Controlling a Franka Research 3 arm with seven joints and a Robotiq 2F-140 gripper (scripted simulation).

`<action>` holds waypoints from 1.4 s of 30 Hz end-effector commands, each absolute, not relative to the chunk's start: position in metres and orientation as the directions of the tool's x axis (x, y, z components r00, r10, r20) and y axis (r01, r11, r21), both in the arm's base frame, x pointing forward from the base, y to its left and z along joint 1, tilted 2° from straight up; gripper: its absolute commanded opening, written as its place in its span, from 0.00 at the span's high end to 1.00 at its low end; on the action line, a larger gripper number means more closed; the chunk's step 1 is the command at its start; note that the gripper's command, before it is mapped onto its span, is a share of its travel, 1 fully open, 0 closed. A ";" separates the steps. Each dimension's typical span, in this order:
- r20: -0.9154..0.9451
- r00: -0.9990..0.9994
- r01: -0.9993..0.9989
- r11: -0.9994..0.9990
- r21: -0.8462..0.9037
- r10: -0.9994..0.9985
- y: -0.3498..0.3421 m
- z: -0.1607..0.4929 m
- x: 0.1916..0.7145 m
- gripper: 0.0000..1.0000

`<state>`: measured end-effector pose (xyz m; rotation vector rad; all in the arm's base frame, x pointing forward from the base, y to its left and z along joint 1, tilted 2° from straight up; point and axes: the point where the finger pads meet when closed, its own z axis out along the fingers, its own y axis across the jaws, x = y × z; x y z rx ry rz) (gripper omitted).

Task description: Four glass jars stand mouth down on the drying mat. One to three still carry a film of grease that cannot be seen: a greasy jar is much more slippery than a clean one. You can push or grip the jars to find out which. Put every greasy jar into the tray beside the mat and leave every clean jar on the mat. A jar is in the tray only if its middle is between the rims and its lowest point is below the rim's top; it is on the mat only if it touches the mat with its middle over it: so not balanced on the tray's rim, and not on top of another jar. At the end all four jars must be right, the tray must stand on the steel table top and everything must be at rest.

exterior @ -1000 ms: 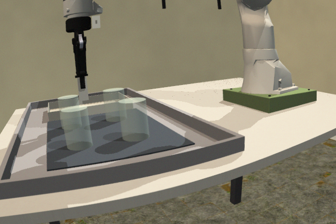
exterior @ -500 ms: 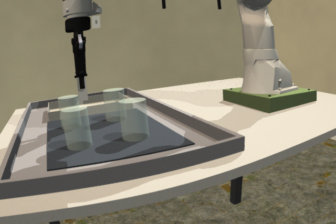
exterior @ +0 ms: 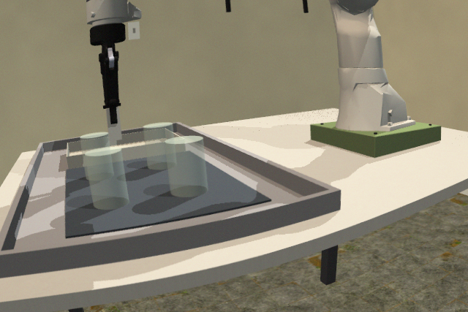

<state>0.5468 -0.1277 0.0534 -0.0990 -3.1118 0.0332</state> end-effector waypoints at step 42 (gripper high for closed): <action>0.030 -0.997 0.066 0.998 -0.025 0.066 -0.129 0.056 0.552 1.00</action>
